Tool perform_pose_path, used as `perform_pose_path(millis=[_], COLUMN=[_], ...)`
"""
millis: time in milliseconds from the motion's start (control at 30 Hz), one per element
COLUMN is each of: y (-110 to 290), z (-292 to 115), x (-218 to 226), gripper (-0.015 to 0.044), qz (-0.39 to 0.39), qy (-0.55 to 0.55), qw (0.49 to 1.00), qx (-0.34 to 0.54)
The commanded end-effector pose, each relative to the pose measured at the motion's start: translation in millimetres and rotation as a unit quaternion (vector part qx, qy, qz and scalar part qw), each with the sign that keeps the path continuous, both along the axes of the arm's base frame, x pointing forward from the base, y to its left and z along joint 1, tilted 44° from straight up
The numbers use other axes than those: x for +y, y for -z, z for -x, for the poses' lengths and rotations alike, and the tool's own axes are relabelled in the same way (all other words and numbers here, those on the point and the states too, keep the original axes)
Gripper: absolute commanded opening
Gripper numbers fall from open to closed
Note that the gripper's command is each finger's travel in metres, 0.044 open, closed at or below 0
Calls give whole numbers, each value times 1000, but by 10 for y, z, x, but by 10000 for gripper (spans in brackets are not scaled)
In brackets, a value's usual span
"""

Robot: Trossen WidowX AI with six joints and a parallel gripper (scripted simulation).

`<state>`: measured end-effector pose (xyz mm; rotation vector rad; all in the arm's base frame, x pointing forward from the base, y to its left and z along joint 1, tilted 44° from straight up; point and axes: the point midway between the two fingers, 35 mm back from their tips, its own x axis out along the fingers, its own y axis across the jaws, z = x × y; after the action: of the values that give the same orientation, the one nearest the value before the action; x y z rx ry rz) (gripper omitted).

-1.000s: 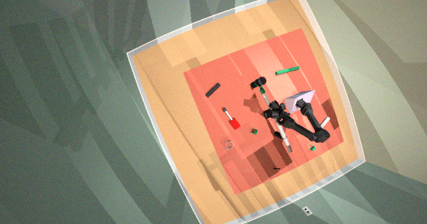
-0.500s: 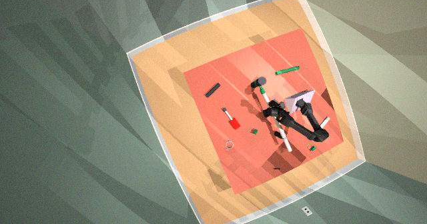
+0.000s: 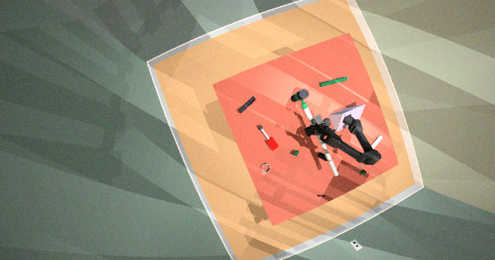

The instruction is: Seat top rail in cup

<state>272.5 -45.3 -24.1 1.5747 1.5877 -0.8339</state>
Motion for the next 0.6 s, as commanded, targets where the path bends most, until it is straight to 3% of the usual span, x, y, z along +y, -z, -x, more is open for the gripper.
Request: perform_pose_path(millis=[0,567], y=[-4,-14], z=[-1,-9], x=[-8,-40], gripper=[0,0], qz=[1,5], qy=[0,0], qw=[1000,1000], qx=[0,-1])
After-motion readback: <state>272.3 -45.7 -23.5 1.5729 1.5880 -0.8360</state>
